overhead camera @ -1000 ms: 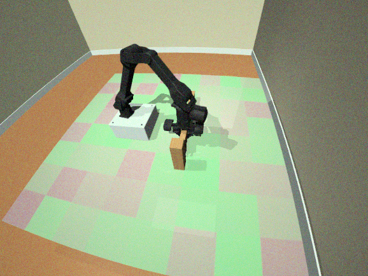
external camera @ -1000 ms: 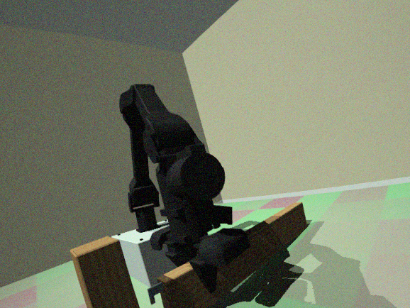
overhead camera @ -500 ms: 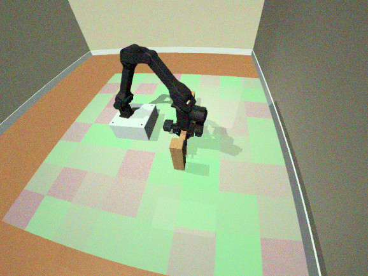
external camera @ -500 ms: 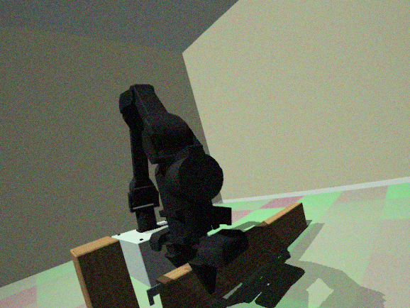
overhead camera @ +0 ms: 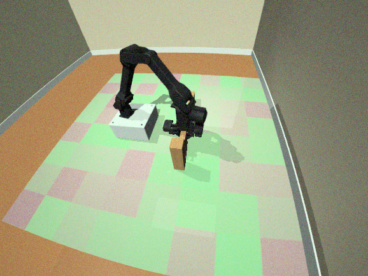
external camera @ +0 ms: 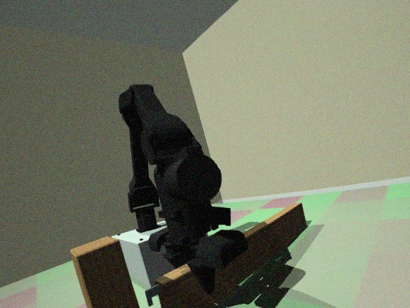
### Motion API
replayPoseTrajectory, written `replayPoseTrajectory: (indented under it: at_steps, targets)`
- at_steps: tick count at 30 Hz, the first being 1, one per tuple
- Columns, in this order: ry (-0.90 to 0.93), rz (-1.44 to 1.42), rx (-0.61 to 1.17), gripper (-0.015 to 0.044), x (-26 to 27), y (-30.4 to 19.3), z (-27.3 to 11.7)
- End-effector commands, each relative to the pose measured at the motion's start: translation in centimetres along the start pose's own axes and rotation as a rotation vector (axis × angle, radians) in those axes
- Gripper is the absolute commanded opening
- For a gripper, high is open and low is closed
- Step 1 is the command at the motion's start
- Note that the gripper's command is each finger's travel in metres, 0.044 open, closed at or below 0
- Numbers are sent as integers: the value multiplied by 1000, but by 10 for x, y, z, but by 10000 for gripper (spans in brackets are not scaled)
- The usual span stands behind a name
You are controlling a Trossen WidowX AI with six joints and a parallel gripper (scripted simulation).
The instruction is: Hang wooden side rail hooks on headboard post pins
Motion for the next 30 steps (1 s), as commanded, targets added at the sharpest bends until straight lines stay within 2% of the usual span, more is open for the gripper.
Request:
replayPoseTrajectory:
  at_steps: [1,30]
  targets:
    - [-6,-3,9,0,-1,-2,-4]
    - [-6,-3,9,0,-4,-6,-6]
Point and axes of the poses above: the point midway between the two fingers, 35 mm back from their tips, its own z axis out along the fingers, its own x axis across the jaws, y = z × x, the point moved 7 cm from there along -z, back along the fingers, and after that the axes turned 15 degrees about -z, right-handed, at the moved point
